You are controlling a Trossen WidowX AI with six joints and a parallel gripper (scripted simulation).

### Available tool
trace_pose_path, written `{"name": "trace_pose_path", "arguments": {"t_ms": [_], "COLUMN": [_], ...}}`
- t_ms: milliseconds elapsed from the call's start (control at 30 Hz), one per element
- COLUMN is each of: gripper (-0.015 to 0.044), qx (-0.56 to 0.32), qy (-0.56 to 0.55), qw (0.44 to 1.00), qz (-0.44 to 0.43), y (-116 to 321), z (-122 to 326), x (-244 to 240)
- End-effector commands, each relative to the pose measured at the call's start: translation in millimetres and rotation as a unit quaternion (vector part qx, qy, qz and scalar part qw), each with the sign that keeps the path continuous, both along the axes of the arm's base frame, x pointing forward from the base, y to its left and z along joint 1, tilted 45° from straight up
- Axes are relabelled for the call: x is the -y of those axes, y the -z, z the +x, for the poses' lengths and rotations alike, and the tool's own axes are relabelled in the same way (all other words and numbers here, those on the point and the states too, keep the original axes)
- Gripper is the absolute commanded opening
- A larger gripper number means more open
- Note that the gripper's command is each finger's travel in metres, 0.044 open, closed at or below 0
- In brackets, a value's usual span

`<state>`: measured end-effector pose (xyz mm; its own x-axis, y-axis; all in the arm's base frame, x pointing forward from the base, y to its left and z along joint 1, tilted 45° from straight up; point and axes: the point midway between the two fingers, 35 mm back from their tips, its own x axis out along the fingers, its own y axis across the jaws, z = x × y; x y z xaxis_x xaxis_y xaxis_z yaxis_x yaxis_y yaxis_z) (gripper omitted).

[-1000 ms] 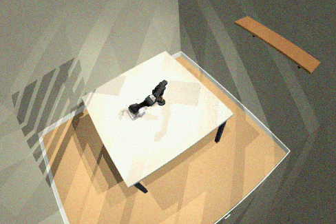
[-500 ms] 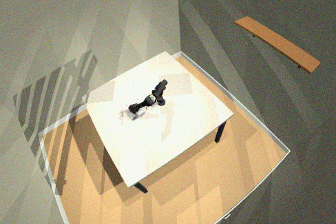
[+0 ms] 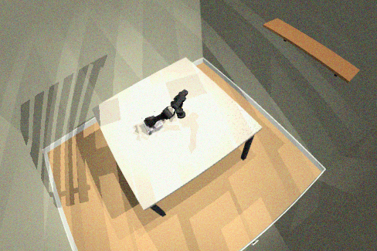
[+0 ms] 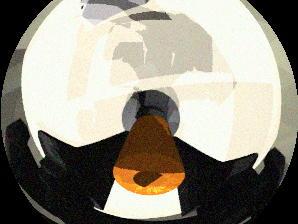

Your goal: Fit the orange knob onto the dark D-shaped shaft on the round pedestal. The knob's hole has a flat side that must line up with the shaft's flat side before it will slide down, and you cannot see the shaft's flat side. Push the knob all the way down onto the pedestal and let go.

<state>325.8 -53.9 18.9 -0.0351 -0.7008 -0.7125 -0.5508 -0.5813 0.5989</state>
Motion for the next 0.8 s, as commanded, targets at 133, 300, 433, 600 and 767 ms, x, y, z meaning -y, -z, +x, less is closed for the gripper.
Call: {"name": "trace_pose_path", "arguments": {"t_ms": [133, 300, 433, 600, 767], "gripper": [0.0, 0.0, 0.0, 0.0, 0.0], "qx": [0.0, 0.0, -0.03, -0.074, -0.074], "qy": [-0.003, -0.003, -0.034, -0.078, -0.078], "qw": [1.0, 1.0, 0.999, 0.994, 0.994], "qz": [0.0, 0.0, 0.002, 0.004, 0.004], "y": [-0.1, -2.9, -3.0, -2.0, -1.5], "z": [0.4, 1.1, 1.5, 2.4, 1.7], "x": [-1.0, -3.4, -3.7, -3.8, -3.0]}}
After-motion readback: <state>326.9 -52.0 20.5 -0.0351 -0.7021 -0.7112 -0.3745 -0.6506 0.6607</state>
